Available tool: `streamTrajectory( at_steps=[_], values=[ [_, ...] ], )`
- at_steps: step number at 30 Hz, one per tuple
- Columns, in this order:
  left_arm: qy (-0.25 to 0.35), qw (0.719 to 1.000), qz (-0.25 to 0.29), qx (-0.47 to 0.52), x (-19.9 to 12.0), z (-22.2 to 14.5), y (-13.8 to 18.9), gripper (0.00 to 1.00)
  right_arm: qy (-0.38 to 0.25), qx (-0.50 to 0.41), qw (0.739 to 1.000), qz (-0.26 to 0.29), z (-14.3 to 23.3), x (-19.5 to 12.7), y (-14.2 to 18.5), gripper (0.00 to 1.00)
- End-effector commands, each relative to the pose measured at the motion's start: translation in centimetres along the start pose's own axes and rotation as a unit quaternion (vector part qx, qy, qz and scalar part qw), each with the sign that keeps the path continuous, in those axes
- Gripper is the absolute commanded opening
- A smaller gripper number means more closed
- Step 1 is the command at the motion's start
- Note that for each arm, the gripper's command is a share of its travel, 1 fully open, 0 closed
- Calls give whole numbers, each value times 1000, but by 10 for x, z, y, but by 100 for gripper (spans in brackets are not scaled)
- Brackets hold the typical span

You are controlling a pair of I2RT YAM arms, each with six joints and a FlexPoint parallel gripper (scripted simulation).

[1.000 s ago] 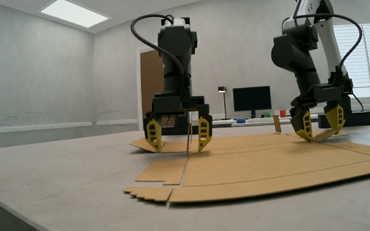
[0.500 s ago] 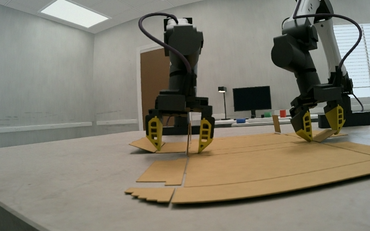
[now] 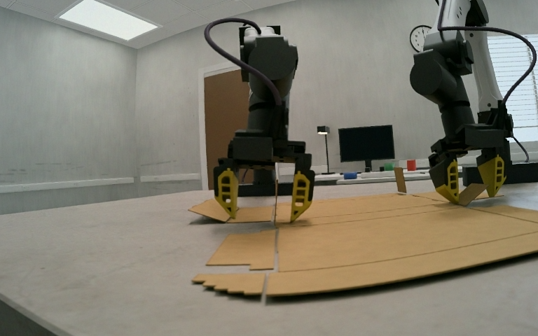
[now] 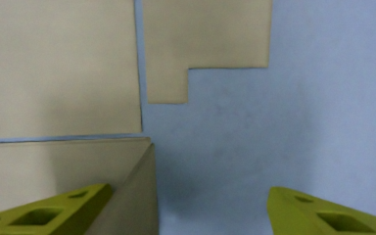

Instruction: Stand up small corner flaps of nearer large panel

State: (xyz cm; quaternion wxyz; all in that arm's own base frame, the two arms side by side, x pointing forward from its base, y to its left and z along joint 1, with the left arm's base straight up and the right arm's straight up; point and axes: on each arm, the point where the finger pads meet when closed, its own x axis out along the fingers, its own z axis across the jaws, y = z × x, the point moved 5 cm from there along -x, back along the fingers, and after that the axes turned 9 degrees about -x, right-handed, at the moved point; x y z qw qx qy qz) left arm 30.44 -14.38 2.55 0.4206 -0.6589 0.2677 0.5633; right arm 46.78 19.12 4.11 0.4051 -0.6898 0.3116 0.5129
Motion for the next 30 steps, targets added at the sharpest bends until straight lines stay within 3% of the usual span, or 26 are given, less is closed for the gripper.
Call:
streamTrajectory(
  at_steps=[1,6,15,30],
  values=[
    [34,999,-6,-14,-12,0,-4,77,11,7,1000,5,-4,9,0,77],
    [50,998,-3,-25,-17,0,7,77,11,5,1000,5,-4,9,0,77],
    [65,997,-4,-35,-31,-3,-4,77,11,5,1000,6,-4,9,0,77],
    [81,996,-3,-33,-97,5,-21,77,11,5,1000,5,-4,9,0,77]
  ],
)
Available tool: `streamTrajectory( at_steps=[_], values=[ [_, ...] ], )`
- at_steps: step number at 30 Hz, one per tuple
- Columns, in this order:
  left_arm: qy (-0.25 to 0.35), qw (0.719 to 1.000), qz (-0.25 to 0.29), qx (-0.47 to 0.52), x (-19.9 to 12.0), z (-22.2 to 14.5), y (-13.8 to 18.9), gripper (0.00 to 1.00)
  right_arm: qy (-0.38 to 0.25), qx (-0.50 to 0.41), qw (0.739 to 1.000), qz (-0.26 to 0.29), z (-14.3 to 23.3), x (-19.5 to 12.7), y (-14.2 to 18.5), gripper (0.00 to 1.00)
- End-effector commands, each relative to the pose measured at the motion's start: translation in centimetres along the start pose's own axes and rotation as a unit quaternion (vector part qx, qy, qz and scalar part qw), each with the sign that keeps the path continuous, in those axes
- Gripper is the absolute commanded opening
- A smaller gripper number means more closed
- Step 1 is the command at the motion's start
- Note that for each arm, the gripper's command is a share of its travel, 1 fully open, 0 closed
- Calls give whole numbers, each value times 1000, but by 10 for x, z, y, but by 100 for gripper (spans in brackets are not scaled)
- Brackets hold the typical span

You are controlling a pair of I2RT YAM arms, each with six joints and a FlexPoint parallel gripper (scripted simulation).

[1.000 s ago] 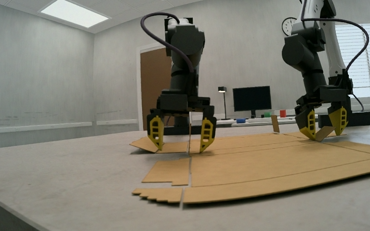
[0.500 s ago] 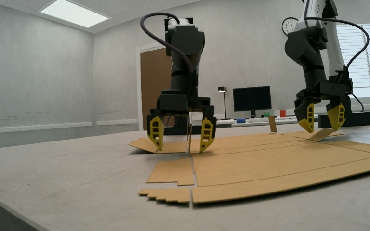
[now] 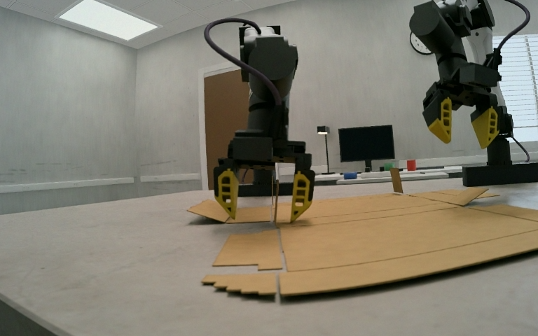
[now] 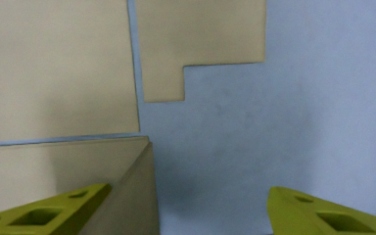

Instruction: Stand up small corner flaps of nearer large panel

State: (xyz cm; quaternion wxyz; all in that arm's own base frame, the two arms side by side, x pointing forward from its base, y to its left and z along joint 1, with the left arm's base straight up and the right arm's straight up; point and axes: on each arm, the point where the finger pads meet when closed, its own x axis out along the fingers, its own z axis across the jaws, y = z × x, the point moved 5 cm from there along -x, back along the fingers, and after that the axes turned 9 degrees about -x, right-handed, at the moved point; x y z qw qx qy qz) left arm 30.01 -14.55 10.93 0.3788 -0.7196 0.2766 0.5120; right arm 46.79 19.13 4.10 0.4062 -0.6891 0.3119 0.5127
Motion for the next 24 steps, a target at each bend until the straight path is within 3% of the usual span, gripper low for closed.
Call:
streamTrajectory(
  at_steps=[1,4,9,10,11,20,24],
  values=[
    [-2,1000,6,1,-15,3,-5,77,11,4,1000,6,-4,9,0,77],
    [-30,999,20,5,1,11,2,77,11,4,1000,6,-4,9,0,77],
    [-22,1000,14,4,-2,1,-2,77,11,4,1000,6,-4,9,0,77],
    [-3,1000,4,0,-15,-4,-5,77,11,4,1000,6,-4,9,0,77],
    [-22,1000,14,4,-2,-4,-1,77,11,4,1000,6,-4,9,0,77],
    [-8,1000,4,2,-11,-14,-6,77,11,4,1000,6,-4,9,0,77],
    [-29,999,15,5,12,-4,3,77,11,4,1000,6,-4,9,0,77]
  ],
)
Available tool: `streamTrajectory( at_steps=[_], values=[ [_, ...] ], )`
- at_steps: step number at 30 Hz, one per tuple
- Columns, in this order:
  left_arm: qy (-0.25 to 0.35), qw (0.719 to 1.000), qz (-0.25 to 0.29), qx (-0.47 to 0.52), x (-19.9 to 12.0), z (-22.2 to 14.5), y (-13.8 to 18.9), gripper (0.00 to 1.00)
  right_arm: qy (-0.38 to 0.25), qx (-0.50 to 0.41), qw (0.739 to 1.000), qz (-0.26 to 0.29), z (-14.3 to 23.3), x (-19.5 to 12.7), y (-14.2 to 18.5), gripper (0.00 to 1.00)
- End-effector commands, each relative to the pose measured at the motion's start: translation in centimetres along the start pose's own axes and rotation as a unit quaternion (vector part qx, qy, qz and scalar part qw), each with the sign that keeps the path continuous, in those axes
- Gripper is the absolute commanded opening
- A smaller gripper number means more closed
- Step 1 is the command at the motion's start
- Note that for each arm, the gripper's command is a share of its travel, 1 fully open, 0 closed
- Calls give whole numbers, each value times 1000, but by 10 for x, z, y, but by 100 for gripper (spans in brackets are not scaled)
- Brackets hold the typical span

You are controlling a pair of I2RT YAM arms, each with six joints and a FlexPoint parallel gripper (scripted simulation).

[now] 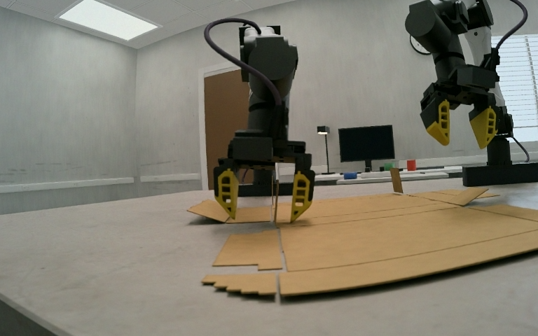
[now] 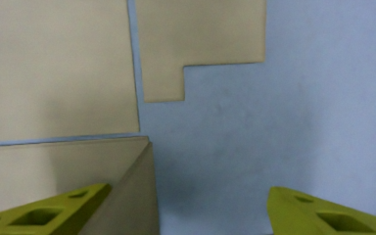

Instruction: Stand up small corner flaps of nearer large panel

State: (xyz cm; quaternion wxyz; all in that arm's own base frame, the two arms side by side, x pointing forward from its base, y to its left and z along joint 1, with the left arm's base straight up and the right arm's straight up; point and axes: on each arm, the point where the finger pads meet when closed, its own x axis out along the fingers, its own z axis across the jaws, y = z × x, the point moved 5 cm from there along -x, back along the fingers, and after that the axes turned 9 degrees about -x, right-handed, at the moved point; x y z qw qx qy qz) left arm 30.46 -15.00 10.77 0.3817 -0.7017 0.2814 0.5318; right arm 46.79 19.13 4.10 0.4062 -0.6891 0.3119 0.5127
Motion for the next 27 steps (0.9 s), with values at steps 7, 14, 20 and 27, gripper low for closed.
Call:
streamTrajectory(
  at_steps=[7,14,20,27],
  values=[
    [-7,1000,0,-1,27,3,9,77,11,4,1000,6,-4,9,0,77],
    [-7,1000,-1,-1,59,6,17,77,11,4,1000,6,-4,9,0,77],
    [19,1000,-15,-5,54,-3,12,77,11,4,1000,6,-4,9,0,77],
    [10,1000,-10,-4,66,-6,14,77,11,4,1000,6,-4,9,0,77]
  ],
)
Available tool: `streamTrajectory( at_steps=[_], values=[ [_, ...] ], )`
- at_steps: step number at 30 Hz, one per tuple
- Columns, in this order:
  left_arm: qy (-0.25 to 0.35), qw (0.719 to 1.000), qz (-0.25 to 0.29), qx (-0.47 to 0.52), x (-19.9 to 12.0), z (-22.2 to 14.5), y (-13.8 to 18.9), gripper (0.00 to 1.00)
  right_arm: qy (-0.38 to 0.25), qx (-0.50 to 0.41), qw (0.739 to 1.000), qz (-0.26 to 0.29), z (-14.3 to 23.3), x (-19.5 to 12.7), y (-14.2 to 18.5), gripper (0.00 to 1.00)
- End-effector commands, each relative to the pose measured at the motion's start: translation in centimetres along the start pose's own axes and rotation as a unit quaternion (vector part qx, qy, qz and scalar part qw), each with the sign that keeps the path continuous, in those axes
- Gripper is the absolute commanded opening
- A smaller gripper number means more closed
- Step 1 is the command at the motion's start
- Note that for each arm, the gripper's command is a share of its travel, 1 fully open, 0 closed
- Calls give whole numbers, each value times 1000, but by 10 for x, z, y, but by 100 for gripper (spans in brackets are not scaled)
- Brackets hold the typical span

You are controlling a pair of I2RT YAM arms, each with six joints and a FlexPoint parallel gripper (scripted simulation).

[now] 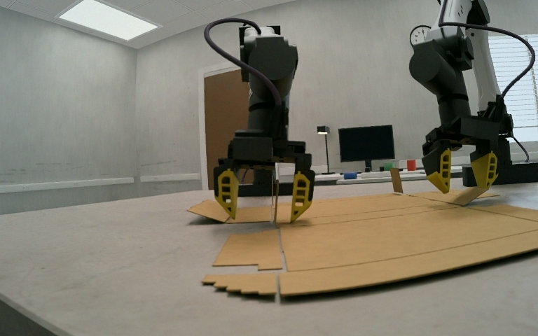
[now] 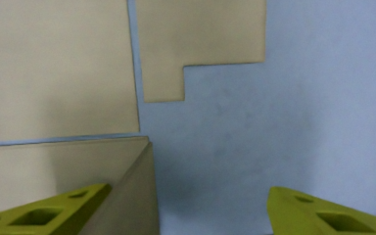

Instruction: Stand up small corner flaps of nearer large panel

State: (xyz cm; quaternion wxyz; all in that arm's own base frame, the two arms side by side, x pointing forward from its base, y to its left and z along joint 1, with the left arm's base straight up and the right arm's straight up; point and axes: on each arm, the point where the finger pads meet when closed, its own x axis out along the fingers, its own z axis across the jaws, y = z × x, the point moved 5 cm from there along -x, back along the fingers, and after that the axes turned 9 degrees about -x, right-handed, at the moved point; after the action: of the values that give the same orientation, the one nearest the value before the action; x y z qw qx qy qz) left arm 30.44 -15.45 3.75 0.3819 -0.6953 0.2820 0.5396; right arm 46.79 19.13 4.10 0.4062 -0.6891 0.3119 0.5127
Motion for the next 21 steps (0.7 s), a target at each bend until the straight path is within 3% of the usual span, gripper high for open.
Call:
streamTrajectory(
  at_steps=[1,19,21],
  values=[
    [17,1000,-15,-5,1,-14,-5,77,11,4,1000,6,-4,9,0,77],
    [26,1000,-14,-6,0,-21,-4,77,11,4,1000,6,-4,9,0,77],
    [21,1000,-12,-5,3,-21,-2,77,8,3,1000,-6,-5,-4,-3,77]
  ],
)
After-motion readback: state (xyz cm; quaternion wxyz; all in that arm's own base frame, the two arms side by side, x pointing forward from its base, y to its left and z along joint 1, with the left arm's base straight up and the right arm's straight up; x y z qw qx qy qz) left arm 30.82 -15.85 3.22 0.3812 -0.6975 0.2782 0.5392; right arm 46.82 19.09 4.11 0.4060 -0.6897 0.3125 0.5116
